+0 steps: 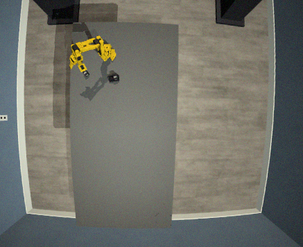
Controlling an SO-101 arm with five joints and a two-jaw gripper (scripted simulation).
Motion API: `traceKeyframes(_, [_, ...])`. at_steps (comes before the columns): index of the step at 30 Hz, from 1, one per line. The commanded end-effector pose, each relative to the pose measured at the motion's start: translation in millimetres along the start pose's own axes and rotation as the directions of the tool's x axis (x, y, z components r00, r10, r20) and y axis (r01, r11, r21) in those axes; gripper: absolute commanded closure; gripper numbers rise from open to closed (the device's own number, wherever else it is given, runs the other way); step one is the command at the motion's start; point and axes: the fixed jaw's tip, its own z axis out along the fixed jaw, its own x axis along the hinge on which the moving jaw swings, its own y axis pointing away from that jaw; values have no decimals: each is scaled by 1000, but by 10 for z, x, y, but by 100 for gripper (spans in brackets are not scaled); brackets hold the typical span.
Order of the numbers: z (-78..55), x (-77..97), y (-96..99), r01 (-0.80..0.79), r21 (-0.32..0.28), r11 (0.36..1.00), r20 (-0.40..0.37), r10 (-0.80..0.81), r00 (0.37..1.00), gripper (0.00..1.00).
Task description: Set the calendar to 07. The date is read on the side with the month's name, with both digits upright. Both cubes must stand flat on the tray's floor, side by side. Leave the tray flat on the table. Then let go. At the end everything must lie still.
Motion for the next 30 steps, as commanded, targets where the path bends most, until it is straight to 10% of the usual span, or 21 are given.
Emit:
traceKeyframes(1, [-141,15,-60,0,79,997,-3,0,1000,65])
traceKeyframes(15, [-144,-79,-44,31,81,996,19,-32,999,65])
traceKeyframes(30, [-197,-697,179,247,97,964,172,-261,950,65])
